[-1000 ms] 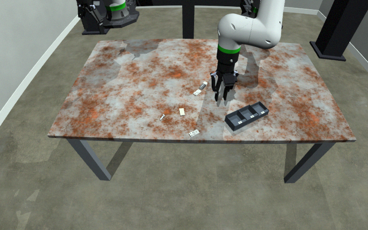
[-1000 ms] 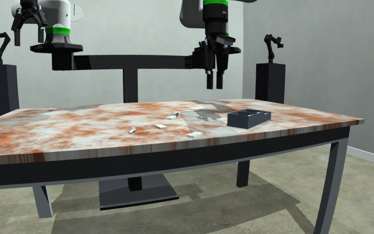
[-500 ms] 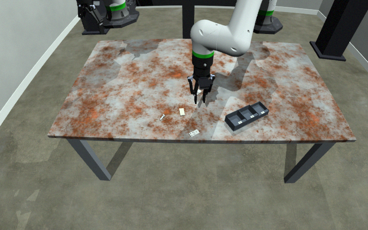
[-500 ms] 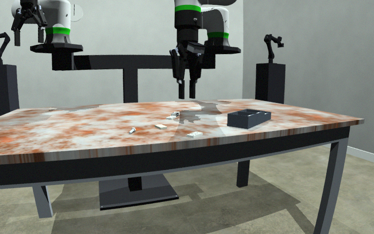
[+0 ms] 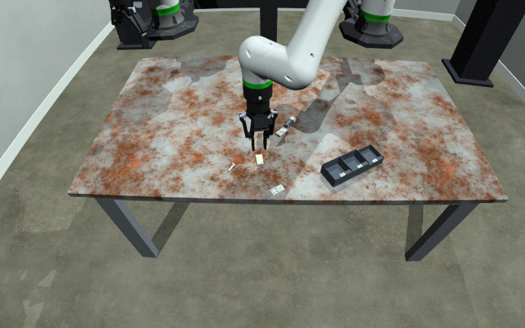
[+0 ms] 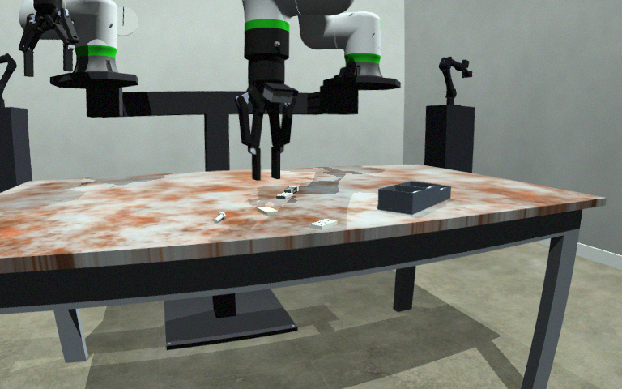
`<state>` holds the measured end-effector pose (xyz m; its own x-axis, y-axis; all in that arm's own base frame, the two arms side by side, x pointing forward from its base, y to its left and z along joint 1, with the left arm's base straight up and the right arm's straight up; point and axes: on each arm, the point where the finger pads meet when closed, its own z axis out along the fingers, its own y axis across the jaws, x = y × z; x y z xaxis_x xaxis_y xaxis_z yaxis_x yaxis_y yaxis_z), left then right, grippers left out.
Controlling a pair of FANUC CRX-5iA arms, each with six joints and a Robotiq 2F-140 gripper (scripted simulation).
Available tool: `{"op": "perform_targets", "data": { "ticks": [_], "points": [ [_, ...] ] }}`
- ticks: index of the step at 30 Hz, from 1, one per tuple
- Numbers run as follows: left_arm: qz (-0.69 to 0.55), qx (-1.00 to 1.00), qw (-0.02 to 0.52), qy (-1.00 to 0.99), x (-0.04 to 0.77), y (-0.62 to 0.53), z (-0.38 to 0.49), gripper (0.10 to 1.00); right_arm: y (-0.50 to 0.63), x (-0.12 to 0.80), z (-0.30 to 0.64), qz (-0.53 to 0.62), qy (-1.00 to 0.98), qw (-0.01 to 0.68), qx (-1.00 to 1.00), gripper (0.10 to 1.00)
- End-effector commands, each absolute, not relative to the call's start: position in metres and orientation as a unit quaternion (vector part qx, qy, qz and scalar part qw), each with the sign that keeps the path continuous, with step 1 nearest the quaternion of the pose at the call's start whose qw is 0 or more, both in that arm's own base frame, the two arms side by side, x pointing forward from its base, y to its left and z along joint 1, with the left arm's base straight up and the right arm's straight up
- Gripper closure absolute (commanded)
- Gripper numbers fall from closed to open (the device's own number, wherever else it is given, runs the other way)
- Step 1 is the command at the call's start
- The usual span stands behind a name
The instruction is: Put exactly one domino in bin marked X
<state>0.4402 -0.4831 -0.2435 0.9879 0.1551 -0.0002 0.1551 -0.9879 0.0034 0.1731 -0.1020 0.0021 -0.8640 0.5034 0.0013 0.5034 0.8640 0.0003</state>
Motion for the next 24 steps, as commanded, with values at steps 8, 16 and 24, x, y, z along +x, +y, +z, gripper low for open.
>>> {"op": "perform_targets", "data": {
  "ticks": [8, 16, 24],
  "points": [
    [0.001, 0.997, 0.001, 0.078, 0.4421, -0.4876, -0.2440, 0.777, -0.1021, 0.1737, 0.0026, 0.000, -0.965, 0.000, -0.261, 0.098],
    [0.001, 0.997, 0.001, 0.078, 0.4421, -0.4841, -0.2440, 0.777, -0.1021, 0.1737, 0.0026, 0.000, -0.965, 0.000, -0.261, 0.098],
    [0.001, 0.997, 0.001, 0.078, 0.4421, -0.4832, -0.2440, 0.777, -0.1021, 0.1737, 0.0026, 0.000, -0.965, 0.000, -0.261, 0.098]
  ]
}}
